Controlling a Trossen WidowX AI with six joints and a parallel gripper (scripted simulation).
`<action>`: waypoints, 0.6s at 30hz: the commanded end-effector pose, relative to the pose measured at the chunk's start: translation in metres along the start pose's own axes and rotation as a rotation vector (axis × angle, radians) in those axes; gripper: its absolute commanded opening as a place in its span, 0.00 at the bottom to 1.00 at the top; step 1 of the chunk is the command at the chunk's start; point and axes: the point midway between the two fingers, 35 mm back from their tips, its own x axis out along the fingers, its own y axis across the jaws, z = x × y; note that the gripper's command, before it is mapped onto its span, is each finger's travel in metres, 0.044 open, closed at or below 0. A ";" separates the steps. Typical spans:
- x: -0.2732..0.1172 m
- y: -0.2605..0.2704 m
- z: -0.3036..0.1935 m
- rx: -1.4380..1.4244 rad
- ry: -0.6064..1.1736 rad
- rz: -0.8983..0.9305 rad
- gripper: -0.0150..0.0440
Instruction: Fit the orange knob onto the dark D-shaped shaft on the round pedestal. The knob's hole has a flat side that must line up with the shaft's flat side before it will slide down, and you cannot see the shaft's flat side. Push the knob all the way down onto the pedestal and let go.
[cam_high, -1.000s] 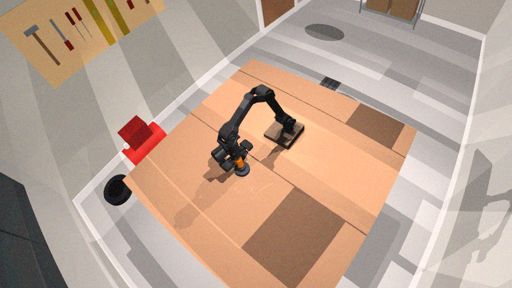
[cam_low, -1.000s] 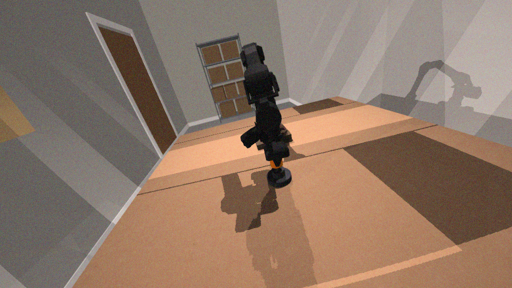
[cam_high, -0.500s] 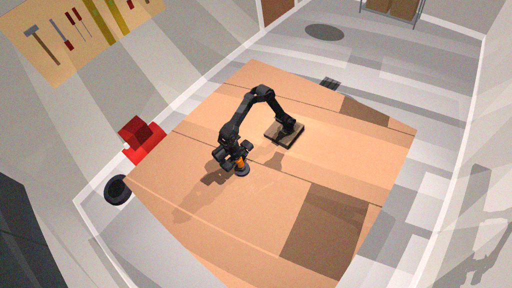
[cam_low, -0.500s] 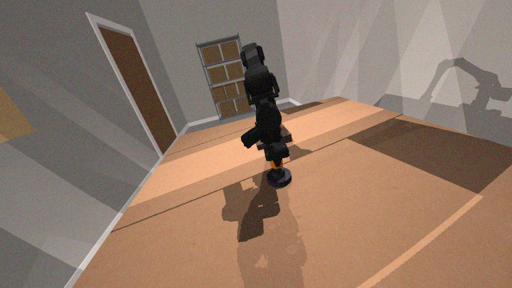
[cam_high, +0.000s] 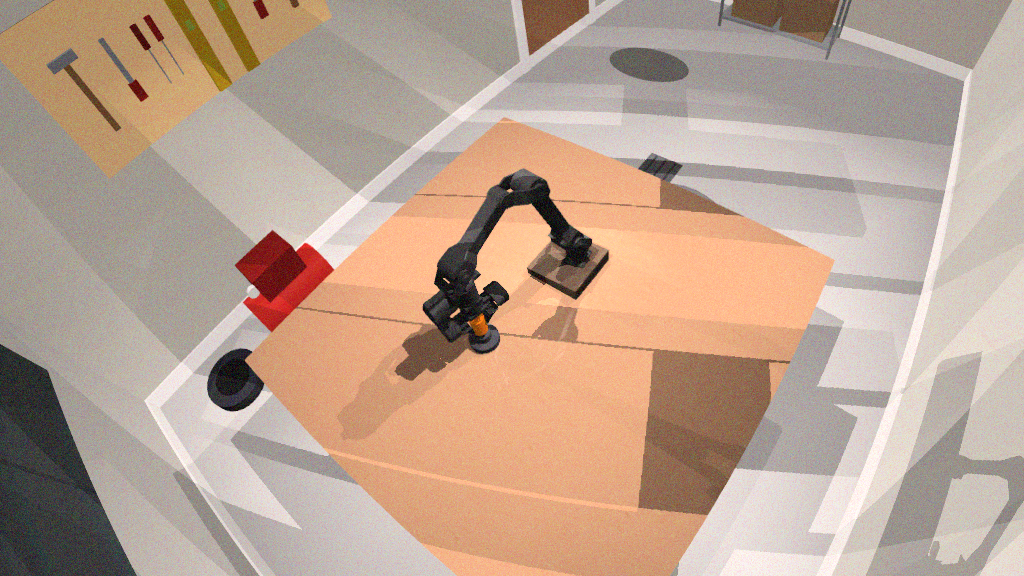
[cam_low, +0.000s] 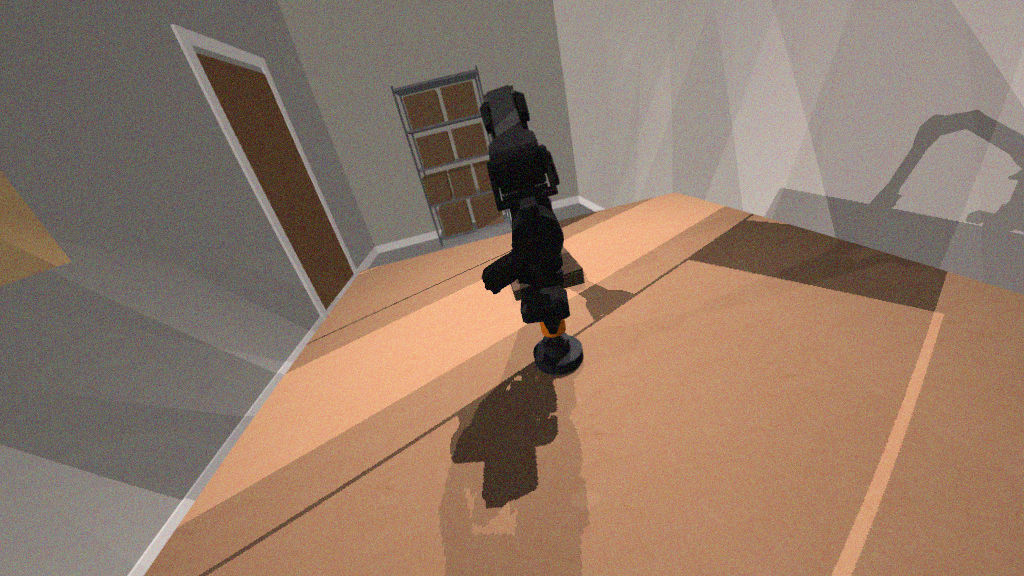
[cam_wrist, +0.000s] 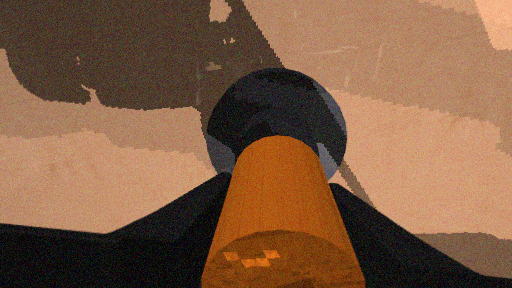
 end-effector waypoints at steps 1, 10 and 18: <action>-0.005 0.006 0.000 0.073 0.002 0.015 0.25; 0.002 0.008 0.000 0.073 0.002 0.016 0.25; 0.001 0.008 0.000 0.073 0.002 0.016 0.25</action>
